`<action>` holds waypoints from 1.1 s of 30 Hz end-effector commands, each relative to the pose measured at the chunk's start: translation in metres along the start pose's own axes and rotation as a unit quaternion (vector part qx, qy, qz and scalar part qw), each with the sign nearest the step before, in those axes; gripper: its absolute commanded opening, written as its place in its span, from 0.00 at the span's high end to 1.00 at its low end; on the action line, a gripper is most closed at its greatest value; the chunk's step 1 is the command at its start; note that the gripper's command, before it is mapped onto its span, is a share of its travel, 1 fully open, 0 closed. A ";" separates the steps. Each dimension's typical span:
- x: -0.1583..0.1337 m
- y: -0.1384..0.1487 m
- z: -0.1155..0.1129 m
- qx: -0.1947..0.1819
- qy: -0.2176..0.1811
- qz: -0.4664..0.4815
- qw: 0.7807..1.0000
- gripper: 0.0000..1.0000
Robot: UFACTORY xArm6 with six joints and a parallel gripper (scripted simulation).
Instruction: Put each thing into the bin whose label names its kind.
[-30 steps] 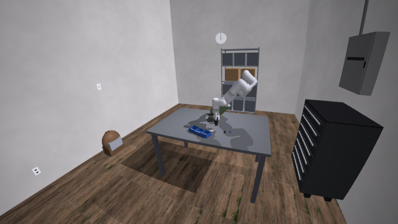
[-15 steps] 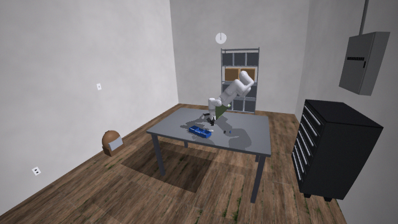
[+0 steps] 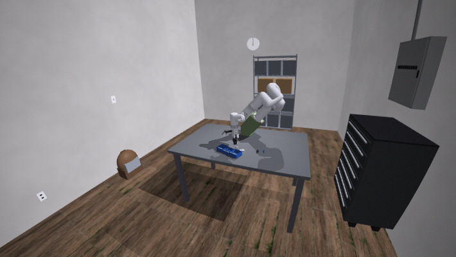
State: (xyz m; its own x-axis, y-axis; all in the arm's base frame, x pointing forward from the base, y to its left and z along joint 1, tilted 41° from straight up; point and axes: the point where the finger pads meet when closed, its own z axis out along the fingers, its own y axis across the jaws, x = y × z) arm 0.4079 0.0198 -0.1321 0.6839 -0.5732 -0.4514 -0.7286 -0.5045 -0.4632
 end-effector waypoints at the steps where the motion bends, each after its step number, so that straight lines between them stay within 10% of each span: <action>1: 0.029 0.004 0.001 0.000 -0.002 -0.001 1.000 1.00; 20: 0.115 0.025 0.001 0.005 0.006 0.214 0.977 1.00; 33: 0.119 0.026 0.001 0.008 0.007 0.376 0.927 1.00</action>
State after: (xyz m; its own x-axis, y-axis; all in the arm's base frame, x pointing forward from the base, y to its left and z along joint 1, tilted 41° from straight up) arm 0.4685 -0.0589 -0.1987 0.1192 -0.7699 -0.6269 -0.9902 -0.0455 -0.1324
